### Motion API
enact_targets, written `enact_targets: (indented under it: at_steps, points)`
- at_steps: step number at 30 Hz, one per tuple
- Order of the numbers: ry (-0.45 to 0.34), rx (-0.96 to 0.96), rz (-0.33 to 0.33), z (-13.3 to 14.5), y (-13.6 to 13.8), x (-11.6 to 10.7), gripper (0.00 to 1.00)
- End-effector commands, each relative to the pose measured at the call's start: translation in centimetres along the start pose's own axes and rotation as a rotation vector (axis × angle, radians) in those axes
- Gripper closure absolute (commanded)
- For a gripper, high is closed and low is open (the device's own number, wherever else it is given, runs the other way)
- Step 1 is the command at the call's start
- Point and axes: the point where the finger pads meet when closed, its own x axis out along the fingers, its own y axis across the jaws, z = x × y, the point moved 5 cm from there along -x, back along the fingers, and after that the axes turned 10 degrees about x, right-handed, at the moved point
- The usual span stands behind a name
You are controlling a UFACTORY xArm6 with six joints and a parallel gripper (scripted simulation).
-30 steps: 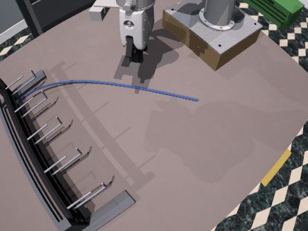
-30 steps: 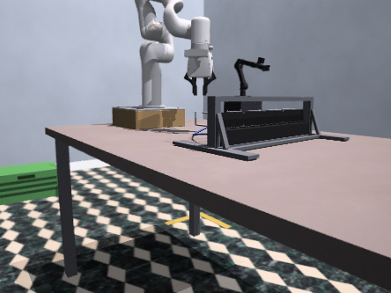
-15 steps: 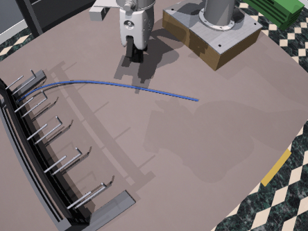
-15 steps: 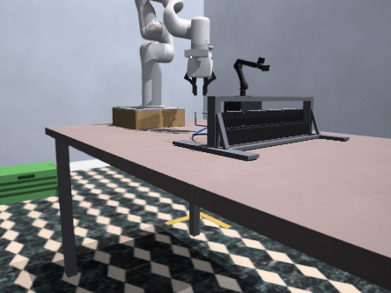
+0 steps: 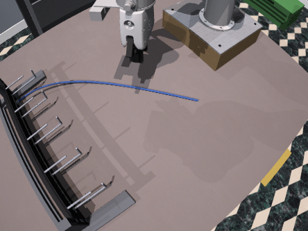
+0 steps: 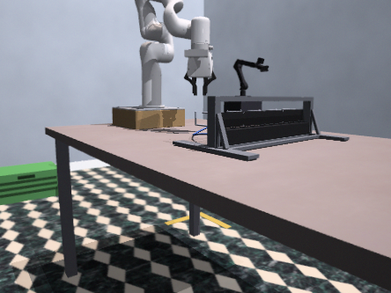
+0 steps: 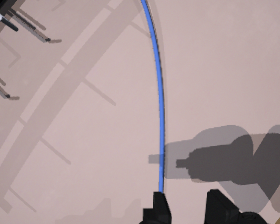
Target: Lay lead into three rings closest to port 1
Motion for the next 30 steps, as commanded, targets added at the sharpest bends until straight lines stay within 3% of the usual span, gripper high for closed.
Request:
enact_targets:
  at_steps: [1,13,30]
  points:
    - [0.002,0.000,-0.003,0.0,-0.1,-0.1,0.67]
    - [0.001,0.000,-0.004,-0.1,-0.1,1.1,0.67]
    - [0.001,0.000,-0.004,-0.1,-0.1,6.6,0.67]
